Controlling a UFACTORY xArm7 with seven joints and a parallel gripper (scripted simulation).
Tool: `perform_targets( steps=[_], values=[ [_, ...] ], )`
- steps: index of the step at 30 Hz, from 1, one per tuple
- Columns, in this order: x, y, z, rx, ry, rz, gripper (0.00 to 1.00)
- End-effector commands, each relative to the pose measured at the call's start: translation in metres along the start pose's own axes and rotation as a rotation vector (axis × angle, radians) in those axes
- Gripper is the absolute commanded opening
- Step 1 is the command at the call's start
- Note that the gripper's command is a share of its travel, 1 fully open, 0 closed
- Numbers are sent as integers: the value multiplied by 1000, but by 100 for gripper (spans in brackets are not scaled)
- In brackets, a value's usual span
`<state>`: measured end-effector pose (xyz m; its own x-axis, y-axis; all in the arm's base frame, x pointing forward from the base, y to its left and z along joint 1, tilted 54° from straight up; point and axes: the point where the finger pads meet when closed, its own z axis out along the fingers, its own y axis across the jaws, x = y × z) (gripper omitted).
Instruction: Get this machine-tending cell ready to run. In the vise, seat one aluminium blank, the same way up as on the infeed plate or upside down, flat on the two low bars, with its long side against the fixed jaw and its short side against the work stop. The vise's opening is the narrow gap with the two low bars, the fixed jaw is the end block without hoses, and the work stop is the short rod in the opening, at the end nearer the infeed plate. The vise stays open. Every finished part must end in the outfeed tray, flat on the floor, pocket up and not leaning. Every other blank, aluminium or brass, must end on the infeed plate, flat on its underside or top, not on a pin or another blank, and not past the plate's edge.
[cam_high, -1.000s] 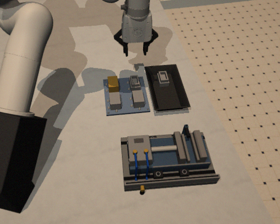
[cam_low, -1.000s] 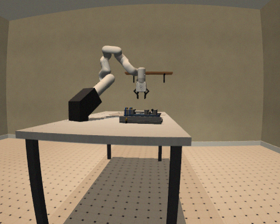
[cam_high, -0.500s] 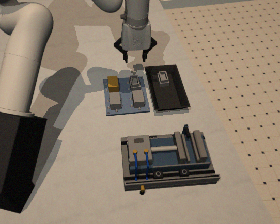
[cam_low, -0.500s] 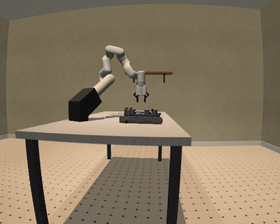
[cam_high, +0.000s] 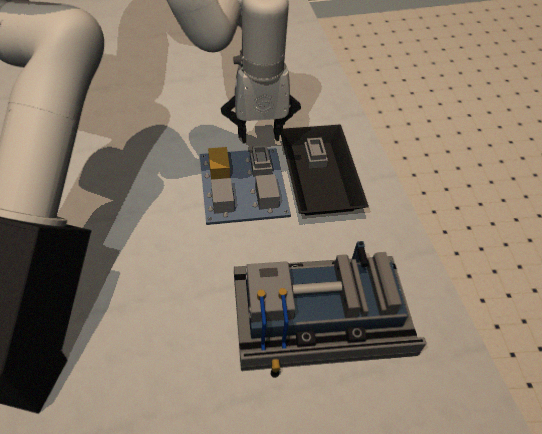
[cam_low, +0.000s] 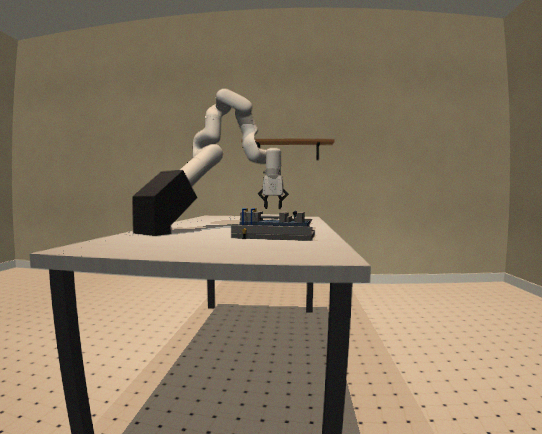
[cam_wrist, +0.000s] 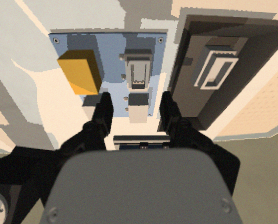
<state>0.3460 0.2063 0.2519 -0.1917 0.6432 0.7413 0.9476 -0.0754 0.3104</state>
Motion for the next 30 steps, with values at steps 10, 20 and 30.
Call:
perform_targets(
  steps=[10,20,30],
  values=[
    [1,4,35,-6,10,0,69],
    [1,4,44,-6,10,0,69],
    [1,4,44,-6,10,0,69]
  ],
)
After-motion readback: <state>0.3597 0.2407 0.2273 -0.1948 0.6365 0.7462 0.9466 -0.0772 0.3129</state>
